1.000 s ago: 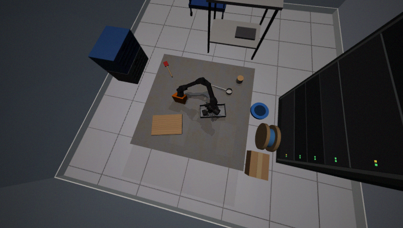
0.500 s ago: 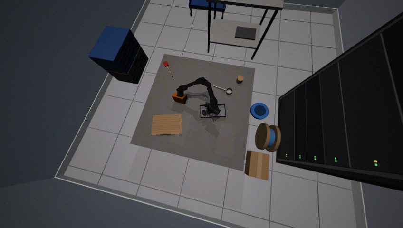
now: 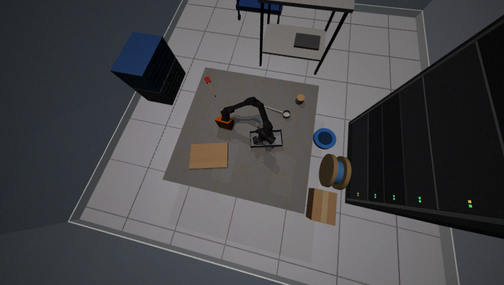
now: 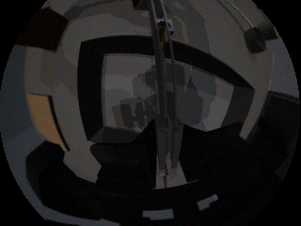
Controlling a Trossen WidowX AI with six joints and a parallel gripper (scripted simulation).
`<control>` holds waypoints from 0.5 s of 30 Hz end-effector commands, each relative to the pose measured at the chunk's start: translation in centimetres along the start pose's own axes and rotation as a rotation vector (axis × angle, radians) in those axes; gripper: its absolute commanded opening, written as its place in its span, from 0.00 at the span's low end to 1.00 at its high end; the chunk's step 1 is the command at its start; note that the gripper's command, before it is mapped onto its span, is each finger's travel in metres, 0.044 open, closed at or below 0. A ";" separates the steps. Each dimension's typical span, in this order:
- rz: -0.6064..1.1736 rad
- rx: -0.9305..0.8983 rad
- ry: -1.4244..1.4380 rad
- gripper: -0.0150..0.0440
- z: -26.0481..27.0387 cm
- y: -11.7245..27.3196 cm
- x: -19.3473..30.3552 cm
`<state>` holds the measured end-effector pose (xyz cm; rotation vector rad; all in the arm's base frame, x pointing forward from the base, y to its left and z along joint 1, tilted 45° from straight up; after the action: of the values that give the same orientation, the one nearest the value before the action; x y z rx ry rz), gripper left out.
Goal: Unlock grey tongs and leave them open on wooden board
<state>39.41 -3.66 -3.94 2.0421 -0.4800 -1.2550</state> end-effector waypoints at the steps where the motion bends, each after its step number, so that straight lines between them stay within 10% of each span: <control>1: 0.023 0.021 0.001 0.00 -0.2 5.5 0.6; 15: 0.018 0.022 -0.001 0.00 0.4 11.6 0.0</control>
<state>39.53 -11.75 3.93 2.0504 -0.5143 -1.2526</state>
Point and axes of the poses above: the point midway between the two fingers, 35 mm back from their tips, its own y axis back along the fingers, its own z axis across the jaws, x = y × z, the point moved 5 cm from there along y, back along the fingers, and after that the axes turned 9 degrees about -y, right-handed, at the moved point
